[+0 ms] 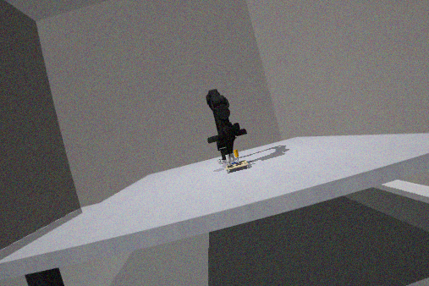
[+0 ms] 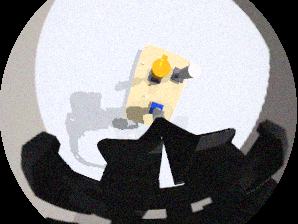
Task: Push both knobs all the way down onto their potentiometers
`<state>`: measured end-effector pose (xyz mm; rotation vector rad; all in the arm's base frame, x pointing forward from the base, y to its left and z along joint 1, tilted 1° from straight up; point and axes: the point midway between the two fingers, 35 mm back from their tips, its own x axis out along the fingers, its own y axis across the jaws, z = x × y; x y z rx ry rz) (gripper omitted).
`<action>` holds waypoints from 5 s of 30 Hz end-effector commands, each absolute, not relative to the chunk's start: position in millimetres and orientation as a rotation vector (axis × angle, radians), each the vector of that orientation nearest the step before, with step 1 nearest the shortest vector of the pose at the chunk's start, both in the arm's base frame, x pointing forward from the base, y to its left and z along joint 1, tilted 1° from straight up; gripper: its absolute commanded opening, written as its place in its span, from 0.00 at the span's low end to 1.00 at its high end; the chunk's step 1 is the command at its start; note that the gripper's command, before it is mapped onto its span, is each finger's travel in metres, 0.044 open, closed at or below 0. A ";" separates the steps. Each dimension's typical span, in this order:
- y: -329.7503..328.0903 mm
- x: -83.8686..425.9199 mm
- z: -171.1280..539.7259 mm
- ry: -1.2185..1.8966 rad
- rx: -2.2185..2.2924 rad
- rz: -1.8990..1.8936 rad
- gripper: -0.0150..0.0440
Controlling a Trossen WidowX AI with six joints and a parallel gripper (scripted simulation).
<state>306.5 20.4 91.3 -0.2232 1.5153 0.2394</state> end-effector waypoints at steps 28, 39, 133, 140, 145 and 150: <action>20.3 308.6 76.2 1.528 -0.222 0.235 0.25; 20.3 308.7 74.1 1.528 -0.222 0.235 0.25; 20.4 308.8 69.6 1.528 -0.222 0.235 0.25; 20.4 308.9 72.1 1.528 -0.222 0.235 0.25; 20.3 309.0 79.6 1.528 -0.222 0.235 0.25; 20.2 308.9 87.6 1.528 -0.222 0.235 0.25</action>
